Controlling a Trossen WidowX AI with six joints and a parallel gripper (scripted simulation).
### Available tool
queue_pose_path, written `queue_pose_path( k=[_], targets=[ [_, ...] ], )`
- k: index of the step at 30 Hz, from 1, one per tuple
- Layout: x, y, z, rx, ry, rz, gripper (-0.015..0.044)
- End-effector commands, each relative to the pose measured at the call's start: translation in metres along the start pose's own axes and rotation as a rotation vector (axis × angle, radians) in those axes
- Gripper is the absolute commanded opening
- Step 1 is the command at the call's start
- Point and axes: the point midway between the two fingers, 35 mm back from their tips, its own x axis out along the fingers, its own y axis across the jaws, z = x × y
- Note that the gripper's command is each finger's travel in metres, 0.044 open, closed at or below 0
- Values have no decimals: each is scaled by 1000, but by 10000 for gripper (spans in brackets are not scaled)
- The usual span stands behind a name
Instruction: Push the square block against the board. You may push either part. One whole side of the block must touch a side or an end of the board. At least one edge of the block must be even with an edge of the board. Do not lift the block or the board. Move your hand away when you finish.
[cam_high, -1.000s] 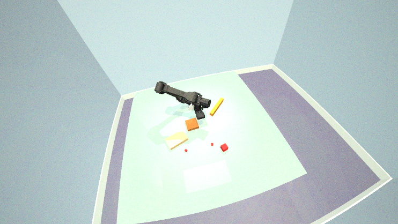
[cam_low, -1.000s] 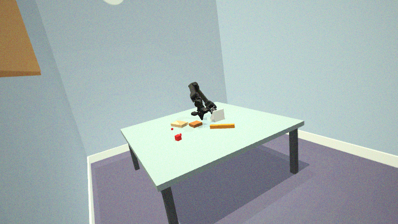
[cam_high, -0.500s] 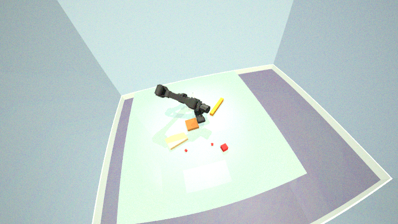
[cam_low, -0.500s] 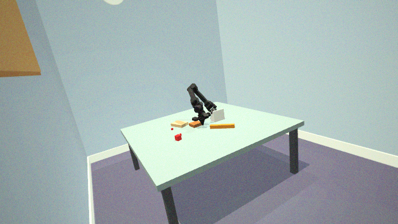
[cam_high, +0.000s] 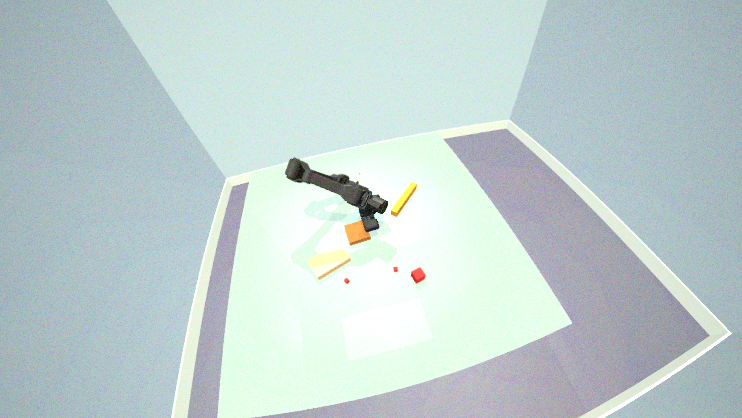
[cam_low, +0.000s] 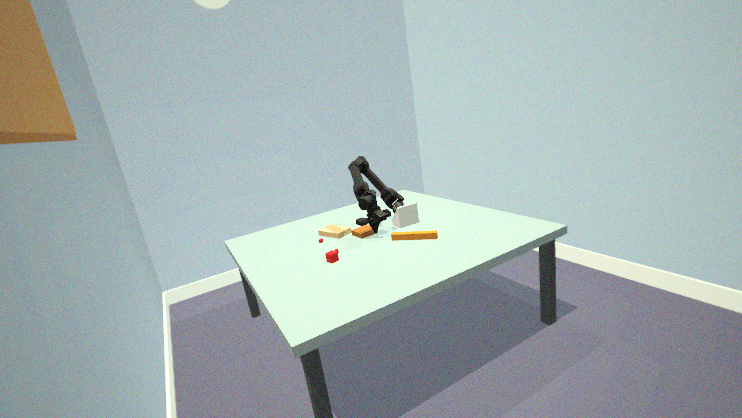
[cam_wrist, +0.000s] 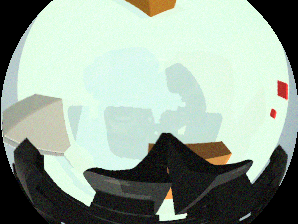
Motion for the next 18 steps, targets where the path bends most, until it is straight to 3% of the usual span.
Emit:
queue_pose_path(
  k=[1,18],
  targets=[
    [0,0,-7,-3,5,-1,0],
    [0,-3,-26,-4,3,-1,0]
  ],
)
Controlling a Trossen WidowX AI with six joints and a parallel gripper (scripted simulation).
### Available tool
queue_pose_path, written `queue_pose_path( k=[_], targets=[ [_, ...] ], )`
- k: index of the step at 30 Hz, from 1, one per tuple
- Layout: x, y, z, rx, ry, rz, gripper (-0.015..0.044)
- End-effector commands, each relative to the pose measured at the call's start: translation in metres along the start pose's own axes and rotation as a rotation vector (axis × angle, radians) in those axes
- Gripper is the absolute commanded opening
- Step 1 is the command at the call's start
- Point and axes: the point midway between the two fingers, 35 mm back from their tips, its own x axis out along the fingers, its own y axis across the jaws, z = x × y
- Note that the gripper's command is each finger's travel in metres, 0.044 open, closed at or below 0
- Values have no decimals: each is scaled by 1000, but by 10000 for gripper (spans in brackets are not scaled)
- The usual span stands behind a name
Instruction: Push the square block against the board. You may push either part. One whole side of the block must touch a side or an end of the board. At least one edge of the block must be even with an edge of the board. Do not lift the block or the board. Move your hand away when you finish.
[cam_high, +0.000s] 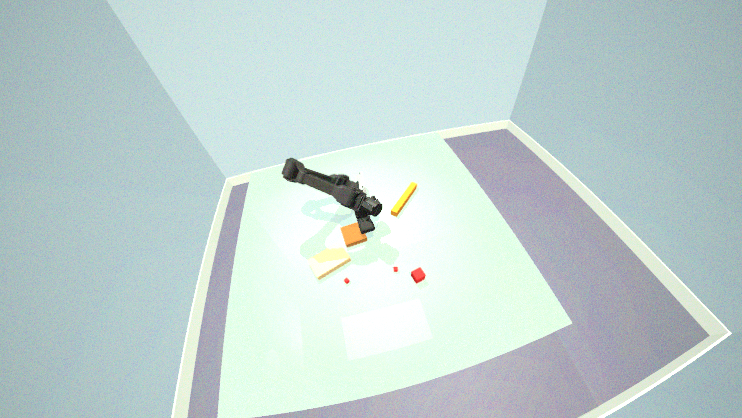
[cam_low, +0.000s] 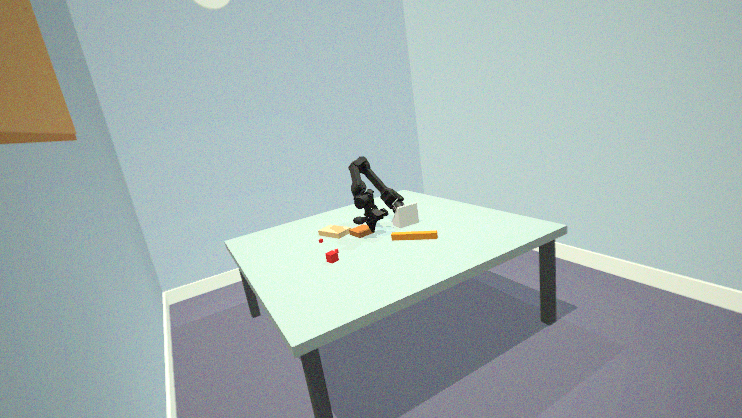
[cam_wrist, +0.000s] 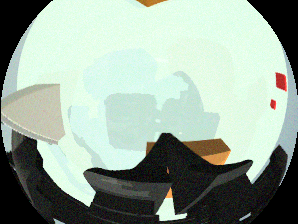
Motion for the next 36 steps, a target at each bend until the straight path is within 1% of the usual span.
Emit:
queue_pose_path(
  k=[1,31,36],
  targets=[
    [2,1,-7,-1,7,7,0],
    [1,-4,-41,-2,5,6,0],
    [1,-5,-37,-2,5,6,0]
  ],
)
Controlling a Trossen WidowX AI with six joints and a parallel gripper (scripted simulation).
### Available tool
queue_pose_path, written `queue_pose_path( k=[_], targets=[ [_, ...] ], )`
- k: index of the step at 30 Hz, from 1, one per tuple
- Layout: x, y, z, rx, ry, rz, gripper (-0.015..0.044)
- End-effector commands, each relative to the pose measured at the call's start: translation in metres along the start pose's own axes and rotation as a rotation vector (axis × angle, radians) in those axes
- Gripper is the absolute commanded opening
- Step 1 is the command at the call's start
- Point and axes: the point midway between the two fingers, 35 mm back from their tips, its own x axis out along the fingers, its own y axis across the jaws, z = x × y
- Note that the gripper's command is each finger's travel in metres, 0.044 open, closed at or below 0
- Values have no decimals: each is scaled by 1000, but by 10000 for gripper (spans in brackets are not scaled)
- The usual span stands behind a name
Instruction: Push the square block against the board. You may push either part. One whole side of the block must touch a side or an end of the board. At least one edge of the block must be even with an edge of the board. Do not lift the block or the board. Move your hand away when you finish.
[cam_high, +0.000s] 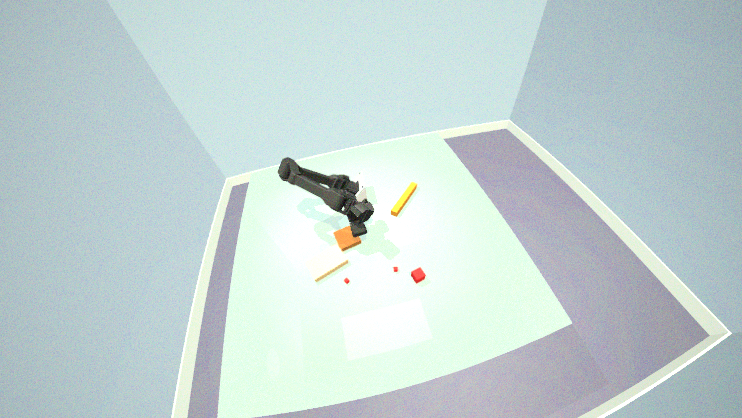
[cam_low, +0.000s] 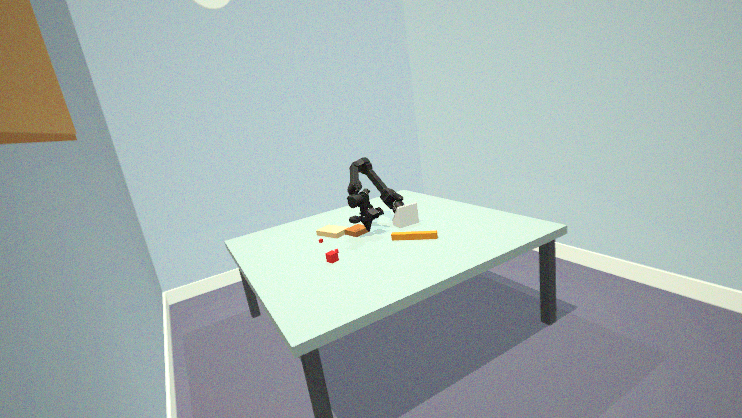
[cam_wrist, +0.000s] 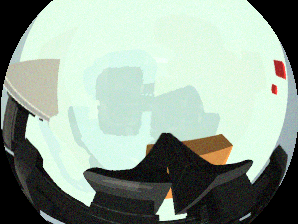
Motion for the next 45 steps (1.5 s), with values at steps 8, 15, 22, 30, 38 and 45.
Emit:
queue_pose_path(
  k=[8,15,22,30,38,45],
  targets=[
    [2,-2,12,4,12,4,0],
    [2,-2,23,4,13,5,0],
    [3,-1,35,5,16,6,0],
    [4,0,47,7,20,7,0],
    [-51,0,44,6,20,8,0],
    [-52,-1,39,55,18,7,0]
  ],
)
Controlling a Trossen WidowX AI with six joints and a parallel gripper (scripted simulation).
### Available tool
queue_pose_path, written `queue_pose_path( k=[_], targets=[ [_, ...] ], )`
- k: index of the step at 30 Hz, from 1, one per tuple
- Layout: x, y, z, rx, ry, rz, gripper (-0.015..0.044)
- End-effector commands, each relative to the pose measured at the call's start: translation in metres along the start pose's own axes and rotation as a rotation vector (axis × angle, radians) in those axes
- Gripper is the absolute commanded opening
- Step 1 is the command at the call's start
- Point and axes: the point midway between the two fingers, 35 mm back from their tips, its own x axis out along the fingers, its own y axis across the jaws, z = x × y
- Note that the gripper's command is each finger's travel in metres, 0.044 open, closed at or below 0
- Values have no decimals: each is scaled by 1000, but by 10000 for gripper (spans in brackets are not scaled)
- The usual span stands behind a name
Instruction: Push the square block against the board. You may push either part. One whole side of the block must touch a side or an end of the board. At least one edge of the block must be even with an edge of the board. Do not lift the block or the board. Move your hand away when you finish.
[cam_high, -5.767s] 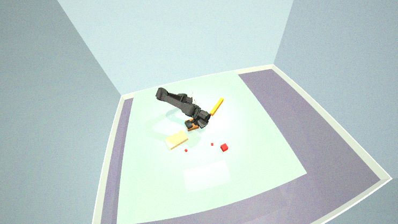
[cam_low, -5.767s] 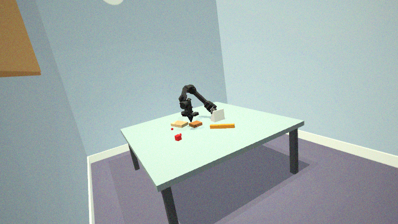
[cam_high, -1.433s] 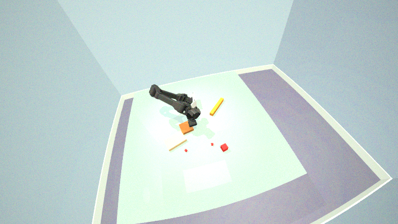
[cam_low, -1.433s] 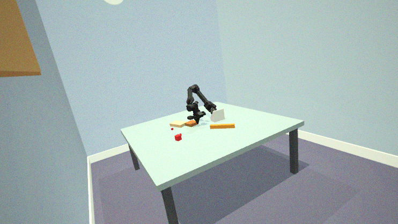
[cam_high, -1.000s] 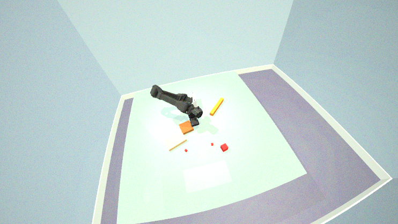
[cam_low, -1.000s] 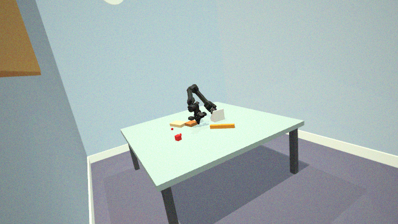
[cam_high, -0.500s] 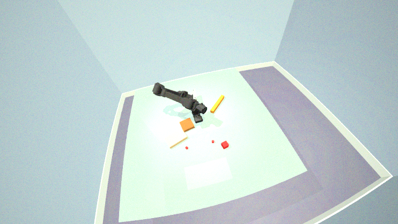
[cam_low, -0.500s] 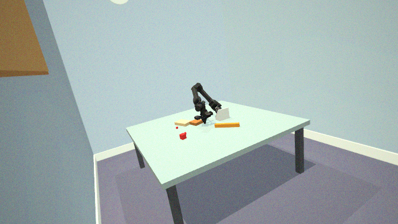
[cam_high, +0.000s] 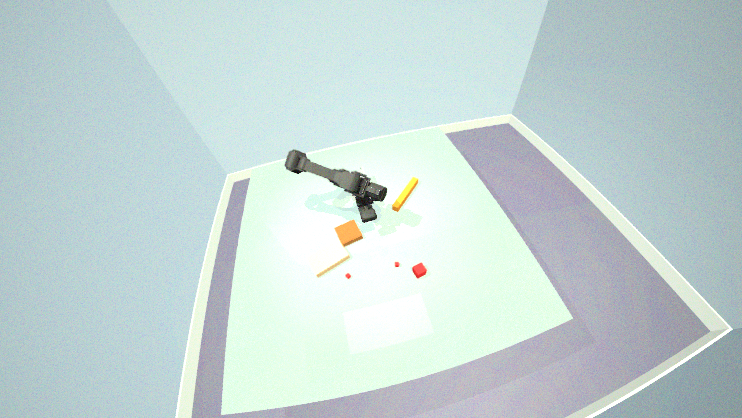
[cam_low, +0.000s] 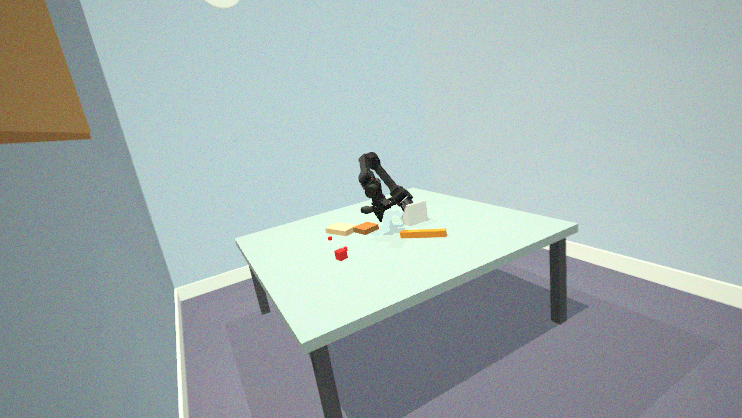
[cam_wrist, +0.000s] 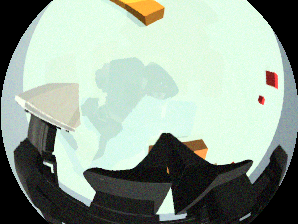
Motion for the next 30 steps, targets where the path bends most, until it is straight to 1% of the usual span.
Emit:
queue_pose_path(
  k=[1,16,30],
  targets=[
    [-4,-1,-8,75,-7,1,0],
    [-6,0,-62,578,-19,3,0],
    [-5,14,-112,1053,-12,5,0]
  ],
)
